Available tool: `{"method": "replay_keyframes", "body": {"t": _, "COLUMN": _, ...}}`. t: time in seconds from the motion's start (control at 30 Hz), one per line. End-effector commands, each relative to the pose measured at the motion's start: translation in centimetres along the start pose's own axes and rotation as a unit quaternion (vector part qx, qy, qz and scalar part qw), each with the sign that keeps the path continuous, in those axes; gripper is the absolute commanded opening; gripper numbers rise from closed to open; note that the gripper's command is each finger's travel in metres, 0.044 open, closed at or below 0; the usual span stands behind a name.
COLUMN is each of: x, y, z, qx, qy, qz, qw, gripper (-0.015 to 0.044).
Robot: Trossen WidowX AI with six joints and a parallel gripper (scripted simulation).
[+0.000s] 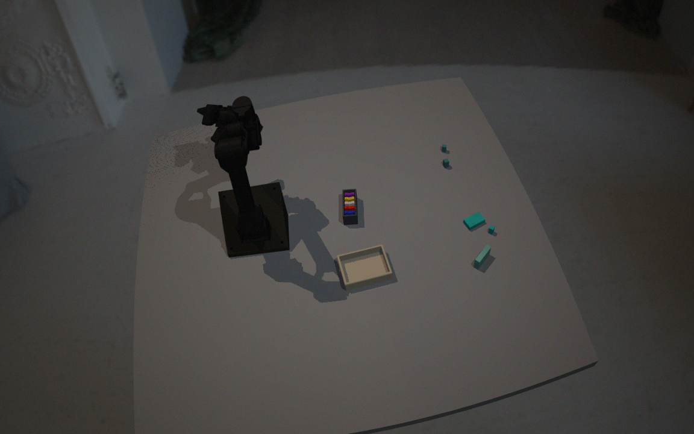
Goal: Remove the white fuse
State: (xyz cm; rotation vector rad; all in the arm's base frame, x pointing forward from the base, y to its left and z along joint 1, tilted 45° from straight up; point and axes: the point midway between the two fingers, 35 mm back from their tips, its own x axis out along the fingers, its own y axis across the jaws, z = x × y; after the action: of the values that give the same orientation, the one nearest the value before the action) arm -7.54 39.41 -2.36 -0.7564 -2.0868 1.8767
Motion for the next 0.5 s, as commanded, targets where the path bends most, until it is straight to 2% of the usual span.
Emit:
{"method": "replay_keyframes", "body": {"t": 0.0, "x": -0.1, "y": 0.1, "z": -0.2, "qx": 0.009, "qy": 0.004, "qz": 0.003, "qw": 1.0, "gripper": 0.0026}}
{"method": "replay_keyframes", "body": {"t": 0.07, "x": -1.0, "y": 1.3, "z": -1.8, "qx": 0.082, "qy": 0.041, "qz": 0.028, "qw": 0.995, "gripper": 0.0063}}
{"method": "replay_keyframes", "body": {"t": 0.2, "x": -4.8, "y": 4.9, "z": -6.0, "qx": 0.297, "qy": 0.16, "qz": 0.086, "qw": 0.938, "gripper": 0.0063}}
{"method": "replay_keyframes", "body": {"t": 0.3, "x": -8.4, "y": 7.7, "z": -8.2, "qx": 0.442, "qy": 0.252, "qz": 0.111, "qw": 0.853, "gripper": 0.0063}}
{"method": "replay_keyframes", "body": {"t": 0.37, "x": -11.0, "y": 9.4, "z": -9.1, "qx": 0.533, "qy": 0.312, "qz": 0.118, "qw": 0.778, "gripper": 0.0063}}
{"method": "replay_keyframes", "body": {"t": 0.47, "x": -14.1, "y": 11.2, "z": -9.6, "qx": 0.618, "qy": 0.375, "qz": 0.118, "qw": 0.681, "gripper": 0.0063}}
